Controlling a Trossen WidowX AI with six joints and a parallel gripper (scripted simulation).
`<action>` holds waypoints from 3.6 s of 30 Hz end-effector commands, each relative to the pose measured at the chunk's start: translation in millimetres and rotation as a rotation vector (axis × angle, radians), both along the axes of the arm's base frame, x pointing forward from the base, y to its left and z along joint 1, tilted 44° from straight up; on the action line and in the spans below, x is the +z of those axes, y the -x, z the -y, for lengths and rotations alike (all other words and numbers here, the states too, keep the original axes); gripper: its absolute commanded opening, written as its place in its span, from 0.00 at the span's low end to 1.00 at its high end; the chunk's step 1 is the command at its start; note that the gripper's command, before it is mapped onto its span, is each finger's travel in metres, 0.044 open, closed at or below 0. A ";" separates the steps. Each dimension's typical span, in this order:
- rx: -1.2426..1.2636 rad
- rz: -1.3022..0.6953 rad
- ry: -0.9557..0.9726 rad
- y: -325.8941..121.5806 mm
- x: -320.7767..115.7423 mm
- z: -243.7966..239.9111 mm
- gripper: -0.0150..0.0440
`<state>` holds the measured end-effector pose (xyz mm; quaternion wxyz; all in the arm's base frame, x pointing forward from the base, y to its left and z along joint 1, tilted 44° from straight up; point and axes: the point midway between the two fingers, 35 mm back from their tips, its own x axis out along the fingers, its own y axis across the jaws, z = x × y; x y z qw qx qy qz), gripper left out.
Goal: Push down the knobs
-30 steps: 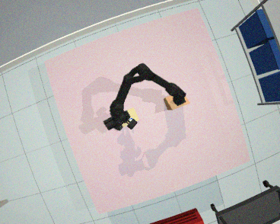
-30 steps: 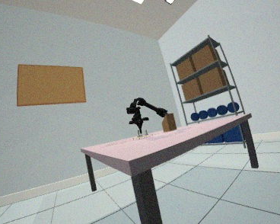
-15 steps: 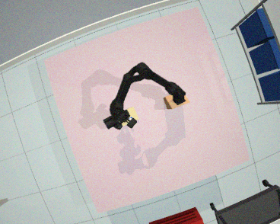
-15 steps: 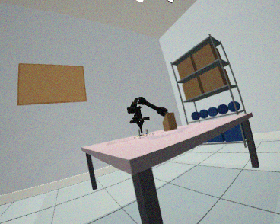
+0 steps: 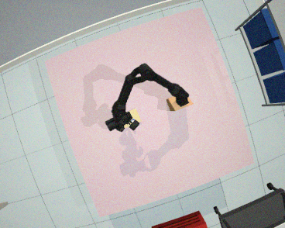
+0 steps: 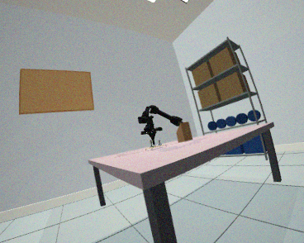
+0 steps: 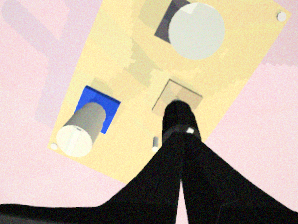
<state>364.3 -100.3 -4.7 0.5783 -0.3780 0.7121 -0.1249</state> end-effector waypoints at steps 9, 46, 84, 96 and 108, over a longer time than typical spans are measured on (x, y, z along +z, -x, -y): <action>-0.019 -0.001 0.004 0.6 -8.8 11.1 0.25; -0.019 -0.001 0.004 0.7 -10.4 12.7 0.25; -0.019 -0.001 0.004 0.8 -11.5 13.7 0.25; -0.019 -0.001 0.004 0.9 -12.0 14.3 0.25; -0.019 -0.001 0.004 -0.1 -4.9 7.3 0.25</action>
